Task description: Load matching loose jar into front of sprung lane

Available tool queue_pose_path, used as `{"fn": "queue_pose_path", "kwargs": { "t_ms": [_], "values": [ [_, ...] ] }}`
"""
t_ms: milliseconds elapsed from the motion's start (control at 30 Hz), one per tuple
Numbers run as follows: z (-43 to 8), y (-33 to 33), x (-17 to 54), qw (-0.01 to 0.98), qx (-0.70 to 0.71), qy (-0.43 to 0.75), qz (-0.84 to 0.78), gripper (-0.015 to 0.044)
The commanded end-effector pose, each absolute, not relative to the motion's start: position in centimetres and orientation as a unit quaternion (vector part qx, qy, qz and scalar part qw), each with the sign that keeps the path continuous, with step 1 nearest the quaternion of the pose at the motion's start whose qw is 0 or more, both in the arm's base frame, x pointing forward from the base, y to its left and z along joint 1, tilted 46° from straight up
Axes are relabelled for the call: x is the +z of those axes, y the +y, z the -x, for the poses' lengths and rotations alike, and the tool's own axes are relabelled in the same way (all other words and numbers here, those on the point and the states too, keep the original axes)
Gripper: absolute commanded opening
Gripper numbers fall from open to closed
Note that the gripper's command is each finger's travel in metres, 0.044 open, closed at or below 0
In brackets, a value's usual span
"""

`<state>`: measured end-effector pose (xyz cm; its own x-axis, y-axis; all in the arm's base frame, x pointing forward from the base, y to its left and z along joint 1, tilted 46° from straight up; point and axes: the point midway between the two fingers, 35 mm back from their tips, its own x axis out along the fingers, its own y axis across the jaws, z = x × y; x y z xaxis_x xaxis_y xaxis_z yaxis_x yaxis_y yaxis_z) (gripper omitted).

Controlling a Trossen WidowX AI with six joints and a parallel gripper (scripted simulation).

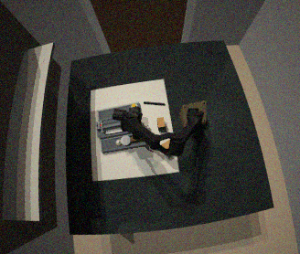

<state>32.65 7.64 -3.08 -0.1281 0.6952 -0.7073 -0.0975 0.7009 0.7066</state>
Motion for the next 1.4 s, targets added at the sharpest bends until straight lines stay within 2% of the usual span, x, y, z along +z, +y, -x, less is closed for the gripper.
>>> {"fn": "queue_pose_path", "kwargs": {
  "t_ms": [0, 933, 1300, 1367],
  "values": [
    [-32.82, 7.8, -2.98, 0.627, 0.323, 0.674, -0.22, 0.0],
    [-32.31, 7.59, -3.1, 0.626, 0.323, 0.674, -0.22, 0.0],
    [-32.36, 7.6, -3.13, 0.627, 0.323, 0.674, -0.22, 0.0289],
    [-32.36, 7.6, -3.13, 0.627, 0.323, 0.674, -0.22, 0.0293]
  ]
}}
